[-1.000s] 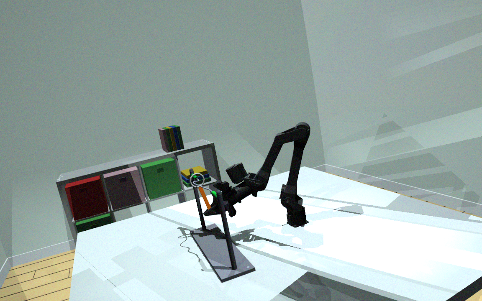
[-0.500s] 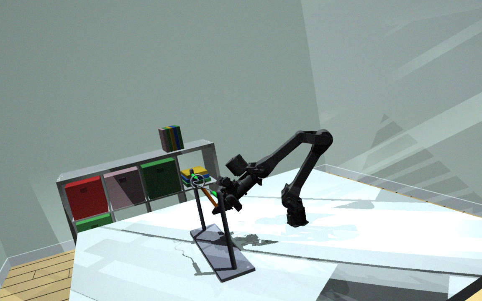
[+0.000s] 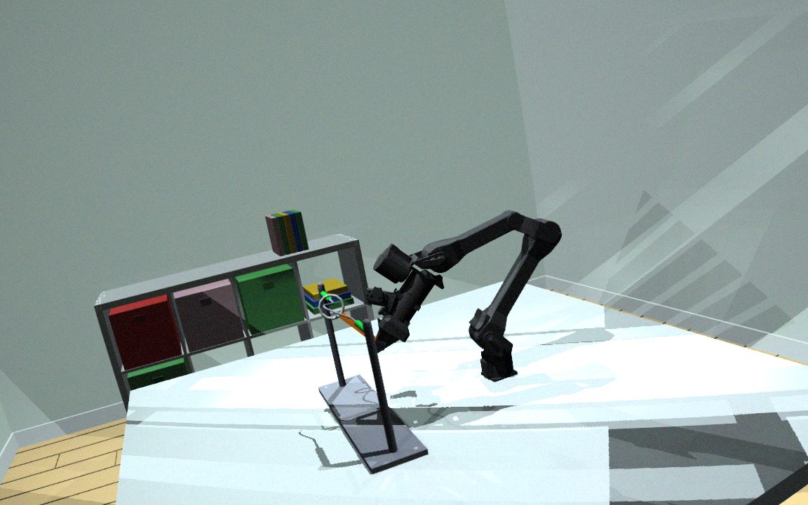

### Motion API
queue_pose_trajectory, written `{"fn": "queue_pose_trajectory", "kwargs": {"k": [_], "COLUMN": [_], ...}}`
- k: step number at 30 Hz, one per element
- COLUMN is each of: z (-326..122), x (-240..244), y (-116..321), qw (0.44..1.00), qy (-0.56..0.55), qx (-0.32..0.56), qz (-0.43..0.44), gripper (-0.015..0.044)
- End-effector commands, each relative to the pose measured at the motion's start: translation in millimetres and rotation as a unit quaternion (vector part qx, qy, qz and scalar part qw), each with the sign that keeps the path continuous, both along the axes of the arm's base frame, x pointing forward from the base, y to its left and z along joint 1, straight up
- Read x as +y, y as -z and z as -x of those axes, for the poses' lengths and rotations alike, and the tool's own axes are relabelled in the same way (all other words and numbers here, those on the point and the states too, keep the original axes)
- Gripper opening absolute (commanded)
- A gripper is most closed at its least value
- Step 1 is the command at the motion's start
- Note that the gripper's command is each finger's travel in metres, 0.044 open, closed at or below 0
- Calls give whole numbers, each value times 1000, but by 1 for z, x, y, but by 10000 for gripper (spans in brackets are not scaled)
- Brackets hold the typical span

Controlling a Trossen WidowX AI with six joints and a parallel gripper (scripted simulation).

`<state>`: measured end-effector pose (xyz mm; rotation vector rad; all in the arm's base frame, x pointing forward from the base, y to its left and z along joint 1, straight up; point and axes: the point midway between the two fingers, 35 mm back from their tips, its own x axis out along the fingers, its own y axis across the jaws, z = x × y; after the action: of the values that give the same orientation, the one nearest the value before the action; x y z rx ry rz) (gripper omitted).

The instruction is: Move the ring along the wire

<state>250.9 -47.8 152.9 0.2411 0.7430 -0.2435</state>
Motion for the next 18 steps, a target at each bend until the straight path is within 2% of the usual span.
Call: {"fn": "queue_pose_trajectory", "kwargs": {"k": [1, 18], "z": [3, 4], "x": [8, 50], "y": [-11, -50], "qw": [999, 974], "qy": [23, 110], "qx": [28, 151], "qz": [-19, -129], "gripper": [-150, -150]}}
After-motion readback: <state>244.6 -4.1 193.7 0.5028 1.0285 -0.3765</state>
